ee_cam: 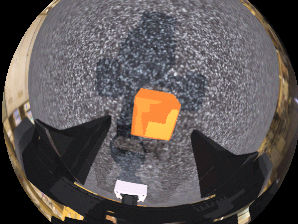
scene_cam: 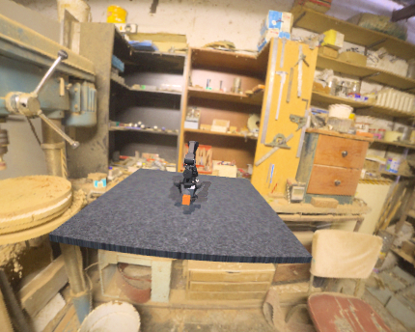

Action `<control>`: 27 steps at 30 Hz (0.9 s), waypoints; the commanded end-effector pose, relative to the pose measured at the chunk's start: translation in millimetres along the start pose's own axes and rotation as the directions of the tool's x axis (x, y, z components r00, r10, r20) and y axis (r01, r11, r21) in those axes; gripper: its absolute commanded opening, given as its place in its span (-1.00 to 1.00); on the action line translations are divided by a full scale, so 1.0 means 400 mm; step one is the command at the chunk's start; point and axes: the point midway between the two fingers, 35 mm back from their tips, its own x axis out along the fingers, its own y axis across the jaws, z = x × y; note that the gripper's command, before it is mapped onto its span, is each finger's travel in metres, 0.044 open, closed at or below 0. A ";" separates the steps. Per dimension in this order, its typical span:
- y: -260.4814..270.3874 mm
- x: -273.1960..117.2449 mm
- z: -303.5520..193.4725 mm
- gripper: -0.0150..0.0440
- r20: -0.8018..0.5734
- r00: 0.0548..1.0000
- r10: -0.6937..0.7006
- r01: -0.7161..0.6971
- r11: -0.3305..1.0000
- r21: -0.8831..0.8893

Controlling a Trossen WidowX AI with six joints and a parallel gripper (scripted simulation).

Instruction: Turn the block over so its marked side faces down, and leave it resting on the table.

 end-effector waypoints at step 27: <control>-0.001 0.092 -0.004 0.47 -0.007 1.000 -0.003 0.003 1.000 0.001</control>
